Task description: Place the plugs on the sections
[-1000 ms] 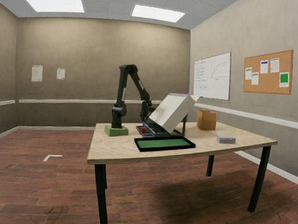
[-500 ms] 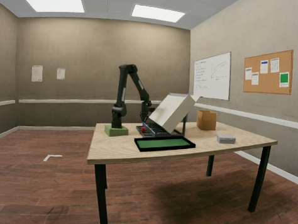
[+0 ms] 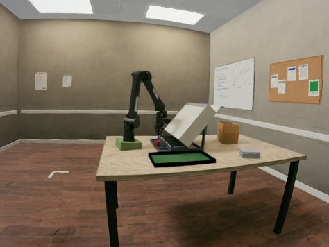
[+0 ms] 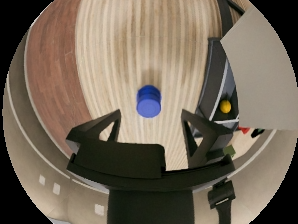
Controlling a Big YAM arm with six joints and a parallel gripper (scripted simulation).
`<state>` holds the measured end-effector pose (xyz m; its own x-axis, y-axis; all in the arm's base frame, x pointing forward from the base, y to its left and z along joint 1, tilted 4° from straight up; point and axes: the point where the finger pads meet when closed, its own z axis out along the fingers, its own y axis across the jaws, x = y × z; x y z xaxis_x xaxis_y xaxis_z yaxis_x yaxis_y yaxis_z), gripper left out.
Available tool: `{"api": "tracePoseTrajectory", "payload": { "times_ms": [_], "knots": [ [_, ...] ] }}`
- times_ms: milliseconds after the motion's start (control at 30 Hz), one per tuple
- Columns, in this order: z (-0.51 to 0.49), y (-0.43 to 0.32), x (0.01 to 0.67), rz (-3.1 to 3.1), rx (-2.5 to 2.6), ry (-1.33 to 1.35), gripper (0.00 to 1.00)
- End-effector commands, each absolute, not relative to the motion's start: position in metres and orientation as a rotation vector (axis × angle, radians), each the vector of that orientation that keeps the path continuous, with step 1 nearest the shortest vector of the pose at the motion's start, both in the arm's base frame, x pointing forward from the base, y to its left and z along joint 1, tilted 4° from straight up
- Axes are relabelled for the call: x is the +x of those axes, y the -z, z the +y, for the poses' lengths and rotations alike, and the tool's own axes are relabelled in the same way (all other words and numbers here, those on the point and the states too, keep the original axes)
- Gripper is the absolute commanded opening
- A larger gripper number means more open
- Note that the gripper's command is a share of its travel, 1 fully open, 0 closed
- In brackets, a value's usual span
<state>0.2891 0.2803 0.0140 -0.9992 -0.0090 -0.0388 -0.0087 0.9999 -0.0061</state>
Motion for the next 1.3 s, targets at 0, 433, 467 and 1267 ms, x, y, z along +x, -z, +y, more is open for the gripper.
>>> {"api": "tracePoseTrajectory", "payload": {
  "times_ms": [0,433,467,1267],
  "knots": [
    [0.2873,-0.0233,0.2995,3.088,-0.011,-0.012,0.87],
    [0.2873,-0.0233,0.2997,3.087,-0.011,-0.013,0.87],
    [0.2874,-0.0234,0.3000,3.087,-0.011,-0.013,0.87],
    [0.2905,-0.0267,0.3060,3.093,-0.012,-0.005,0.87]
  ]
}}
